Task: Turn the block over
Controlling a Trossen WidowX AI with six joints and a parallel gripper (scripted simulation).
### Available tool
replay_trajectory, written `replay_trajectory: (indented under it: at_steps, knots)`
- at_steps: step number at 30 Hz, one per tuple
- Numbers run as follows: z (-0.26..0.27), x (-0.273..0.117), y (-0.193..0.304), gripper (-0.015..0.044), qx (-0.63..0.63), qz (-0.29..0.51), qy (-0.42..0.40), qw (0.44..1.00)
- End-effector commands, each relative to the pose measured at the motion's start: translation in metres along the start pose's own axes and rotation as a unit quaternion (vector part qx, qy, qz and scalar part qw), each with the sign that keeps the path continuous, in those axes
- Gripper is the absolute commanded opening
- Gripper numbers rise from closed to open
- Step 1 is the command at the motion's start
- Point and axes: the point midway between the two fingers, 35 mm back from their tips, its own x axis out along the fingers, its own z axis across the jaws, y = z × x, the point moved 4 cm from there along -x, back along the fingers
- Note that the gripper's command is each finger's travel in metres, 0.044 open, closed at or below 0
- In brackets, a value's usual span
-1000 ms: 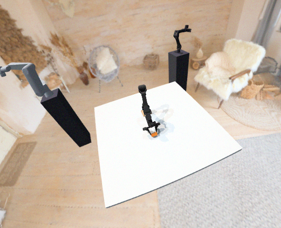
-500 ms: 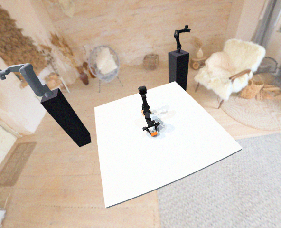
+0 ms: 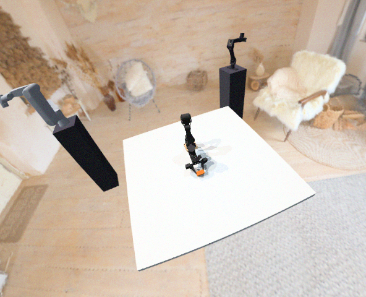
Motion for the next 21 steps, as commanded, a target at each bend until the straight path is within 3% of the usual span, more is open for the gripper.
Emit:
replay_trajectory:
  at_steps: [1, 8, 21]
  knots:
    - [0.0006, -0.0008, 0.0023, 0.0, 0.002, 0.001, -0.002, 1.0]
    - [0.0006, -0.0008, 0.0023, 0.0, 0.002, 0.001, -0.002, 1.0]
    - [0.0006, -0.0008, 0.0023, 0.0341, 0.002, 0.001, -0.002, 1.0]
